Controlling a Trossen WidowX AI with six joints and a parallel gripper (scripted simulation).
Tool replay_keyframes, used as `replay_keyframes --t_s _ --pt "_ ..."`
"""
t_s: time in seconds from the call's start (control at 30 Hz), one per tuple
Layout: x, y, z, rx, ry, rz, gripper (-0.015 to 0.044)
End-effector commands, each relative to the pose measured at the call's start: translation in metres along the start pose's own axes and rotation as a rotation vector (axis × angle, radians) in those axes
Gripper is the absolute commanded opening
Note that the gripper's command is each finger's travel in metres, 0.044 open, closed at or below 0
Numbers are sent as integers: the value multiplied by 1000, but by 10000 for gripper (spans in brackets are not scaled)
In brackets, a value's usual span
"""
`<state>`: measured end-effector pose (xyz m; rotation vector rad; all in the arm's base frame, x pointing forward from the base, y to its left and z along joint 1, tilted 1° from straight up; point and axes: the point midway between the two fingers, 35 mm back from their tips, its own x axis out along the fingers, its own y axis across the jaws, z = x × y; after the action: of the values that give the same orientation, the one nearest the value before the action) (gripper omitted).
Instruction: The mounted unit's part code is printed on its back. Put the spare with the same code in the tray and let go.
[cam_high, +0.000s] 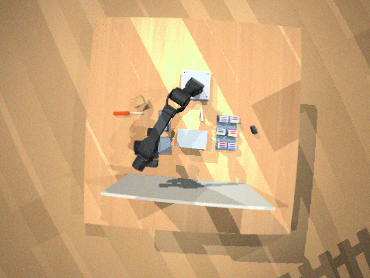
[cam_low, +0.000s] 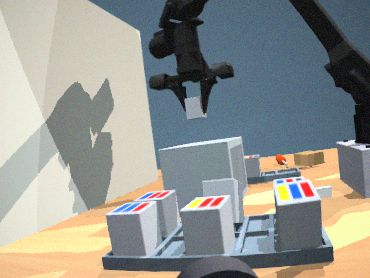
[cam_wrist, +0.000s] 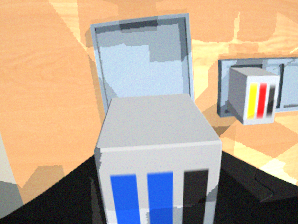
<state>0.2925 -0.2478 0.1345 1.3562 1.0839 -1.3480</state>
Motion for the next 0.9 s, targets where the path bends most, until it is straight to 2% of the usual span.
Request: replay_keyframes --t_s 0.0,0.87 --pt "4 0 0 5 3 -2 0" --pt "28 3 1 5 2 -2 0"
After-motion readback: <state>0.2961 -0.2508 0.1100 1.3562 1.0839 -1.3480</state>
